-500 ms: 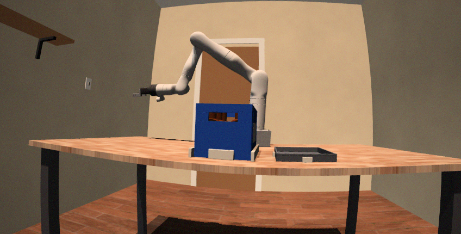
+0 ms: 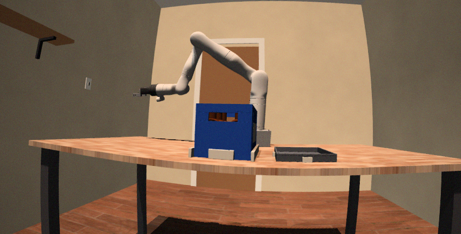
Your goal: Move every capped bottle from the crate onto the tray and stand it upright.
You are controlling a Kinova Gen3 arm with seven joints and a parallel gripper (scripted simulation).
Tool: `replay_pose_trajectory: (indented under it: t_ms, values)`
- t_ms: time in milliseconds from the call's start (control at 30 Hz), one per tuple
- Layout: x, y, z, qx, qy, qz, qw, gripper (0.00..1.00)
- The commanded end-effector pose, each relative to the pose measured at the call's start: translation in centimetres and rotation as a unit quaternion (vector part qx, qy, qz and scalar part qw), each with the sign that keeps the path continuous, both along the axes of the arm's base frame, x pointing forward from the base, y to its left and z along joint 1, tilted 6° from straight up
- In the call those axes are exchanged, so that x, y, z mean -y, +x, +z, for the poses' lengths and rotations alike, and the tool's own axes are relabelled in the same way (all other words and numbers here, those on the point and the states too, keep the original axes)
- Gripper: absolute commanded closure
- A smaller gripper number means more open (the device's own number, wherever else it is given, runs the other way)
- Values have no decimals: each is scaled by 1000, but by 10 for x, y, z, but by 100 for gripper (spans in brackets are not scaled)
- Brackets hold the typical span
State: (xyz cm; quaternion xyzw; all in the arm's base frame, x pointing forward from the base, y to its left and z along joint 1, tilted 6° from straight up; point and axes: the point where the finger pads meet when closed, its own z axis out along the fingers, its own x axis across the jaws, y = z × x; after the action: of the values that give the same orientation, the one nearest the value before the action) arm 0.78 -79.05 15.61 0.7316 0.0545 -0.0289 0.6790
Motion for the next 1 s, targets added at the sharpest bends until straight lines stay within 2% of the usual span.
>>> replay_pose_trajectory:
  t_ms: [0, 600, 967]
  values:
    - [0, 0, 2, 0, -2, 0, 1000, 0]
    - [1, -1, 14, 0, -2, 0, 1000, 0]
    - [-22, 21, -6, 6, 70, -2, 998, 0]
